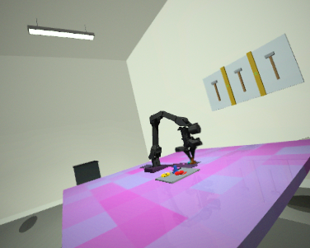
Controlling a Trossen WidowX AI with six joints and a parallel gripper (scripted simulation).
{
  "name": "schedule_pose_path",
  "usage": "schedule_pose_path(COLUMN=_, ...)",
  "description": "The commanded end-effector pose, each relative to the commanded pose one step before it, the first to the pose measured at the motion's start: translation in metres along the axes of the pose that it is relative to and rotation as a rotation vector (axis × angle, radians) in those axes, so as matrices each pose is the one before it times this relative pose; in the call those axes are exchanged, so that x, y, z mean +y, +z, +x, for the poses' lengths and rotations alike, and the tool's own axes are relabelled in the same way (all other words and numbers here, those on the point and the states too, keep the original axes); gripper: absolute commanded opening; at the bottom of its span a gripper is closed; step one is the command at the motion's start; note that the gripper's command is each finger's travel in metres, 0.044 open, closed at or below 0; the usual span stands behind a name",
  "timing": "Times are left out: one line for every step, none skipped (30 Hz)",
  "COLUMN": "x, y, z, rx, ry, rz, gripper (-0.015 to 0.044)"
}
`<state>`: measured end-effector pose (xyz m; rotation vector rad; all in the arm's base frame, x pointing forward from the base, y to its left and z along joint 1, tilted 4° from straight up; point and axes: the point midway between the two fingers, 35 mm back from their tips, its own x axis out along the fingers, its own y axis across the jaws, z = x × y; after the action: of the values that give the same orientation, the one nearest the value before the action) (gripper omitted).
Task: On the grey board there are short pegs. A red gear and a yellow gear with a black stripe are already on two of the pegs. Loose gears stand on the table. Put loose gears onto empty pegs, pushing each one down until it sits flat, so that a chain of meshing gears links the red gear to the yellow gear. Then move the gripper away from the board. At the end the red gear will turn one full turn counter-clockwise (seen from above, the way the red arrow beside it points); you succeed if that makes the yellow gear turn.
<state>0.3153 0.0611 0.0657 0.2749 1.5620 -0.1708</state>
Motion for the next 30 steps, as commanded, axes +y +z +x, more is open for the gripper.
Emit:
schedule_pose_path(x=0.00122, y=0.00258, z=-0.00983, rx=-0.00520, ry=0.00351, rz=-0.0035, gripper=0.0000)
schedule_pose_path(x=0.00009, y=0.00032, z=-0.00216, rx=-0.00004, ry=0.00000, rz=0.0000, gripper=0.0000)
schedule_pose_path(x=0.00008, y=0.00031, z=-0.00217, rx=-0.00004, ry=0.00000, rz=0.0000, gripper=0.0000)
schedule_pose_path(x=0.00007, y=0.00029, z=-0.00217, rx=-0.00003, ry=0.00000, rz=0.0000, gripper=0.0000)
schedule_pose_path(x=0.00006, y=0.00027, z=-0.00217, rx=-0.00003, ry=-0.00001, rz=0.0000, gripper=0.0000)
schedule_pose_path(x=0.00005, y=0.00026, z=-0.00218, rx=-0.00003, ry=-0.00001, rz=0.0000, gripper=0.0000)
schedule_pose_path(x=0.00005, y=0.00024, z=-0.00218, rx=-0.00003, ry=-0.00001, rz=0.0000, gripper=0.0000)
schedule_pose_path(x=0.00004, y=0.00022, z=-0.00218, rx=-0.00003, ry=-0.00001, rz=0.0000, gripper=0.0000)
schedule_pose_path(x=0.00003, y=0.00021, z=-0.00219, rx=-0.00003, ry=-0.00001, rz=0.0000, gripper=0.0000)
schedule_pose_path(x=0.00004, y=0.00023, z=-0.00228, rx=-0.00040, ry=0.00012, rz=-0.0002, gripper=0.0000)
schedule_pose_path(x=0.00003, y=0.00021, z=-0.00228, rx=-0.00040, ry=0.00012, rz=-0.0002, gripper=0.0000)
schedule_pose_path(x=0.00002, y=0.00020, z=-0.00229, rx=-0.00040, ry=0.00012, rz=-0.0002, gripper=0.0000)
schedule_pose_path(x=0.00001, y=0.00018, z=-0.00229, rx=-0.00040, ry=0.00012, rz=-0.0002, gripper=0.0000)
schedule_pose_path(x=0.00000, y=0.00016, z=-0.00229, rx=-0.00040, ry=0.00012, rz=-0.0002, gripper=0.0000)
schedule_pose_path(x=0.00000, y=0.00014, z=-0.00229, rx=-0.00040, ry=0.00012, rz=-0.0002, gripper=0.0000)
schedule_pose_path(x=-0.00001, y=0.00013, z=-0.00230, rx=-0.00039, ry=0.00012, rz=-0.0002, gripper=0.0000)
schedule_pose_path(x=-0.00002, y=0.00011, z=-0.00230, rx=-0.00039, ry=0.00012, rz=-0.0002, gripper=0.0000)
schedule_pose_path(x=-0.00004, y=0.00005, z=-0.00219, rx=0.00007, ry=-0.00005, rz=0.0001, gripper=0.0000)
schedule_pose_path(x=-0.00005, y=0.00003, z=-0.00220, rx=0.00008, ry=-0.00005, rz=0.0001, gripper=0.0000)
schedule_pose_path(x=-0.00006, y=0.00001, z=-0.00220, rx=0.00008, ry=-0.00005, rz=0.0001, gripper=0.0000)
schedule_pose_path(x=-0.00006, y=0.00000, z=-0.00220, rx=0.00008, ry=-0.00005, rz=0.0001, gripper=0.0000)
schedule_pose_path(x=-0.00007, y=-0.00002, z=-0.00220, rx=0.00008, ry=-0.00005, rz=0.0001, gripper=0.0000)
schedule_pose_path(x=-0.00008, y=-0.00004, z=-0.00220, rx=0.00008, ry=-0.00005, rz=0.0001, gripper=0.0000)
schedule_pose_path(x=-0.00009, y=-0.00005, z=-0.00220, rx=0.00008, ry=-0.00005, rz=0.0001, gripper=0.0000)
schedule_pose_path(x=-0.00009, y=-0.00007, z=-0.00220, rx=0.00009, ry=-0.00005, rz=0.0001, gripper=0.0000)
schedule_pose_path(x=-0.00010, y=-0.00009, z=-0.00220, rx=0.00009, ry=-0.00005, rz=0.0001, gripper=0.0000)
schedule_pose_path(x=-0.00011, y=-0.00010, z=-0.00220, rx=0.00009, ry=-0.00005, rz=0.0001, gripper=0.0000)
schedule_pose_path(x=-0.00012, y=-0.00012, z=-0.00221, rx=0.00009, ry=-0.00005, rz=0.0001, gripper=0.0000)
schedule_pose_path(x=-0.00012, y=-0.00014, z=-0.00221, rx=0.00009, ry=-0.00005, rz=0.0001, gripper=0.0000)
schedule_pose_path(x=-0.00013, y=-0.00016, z=-0.00221, rx=0.00009, ry=-0.00005, rz=0.0001, gripper=0.0000)
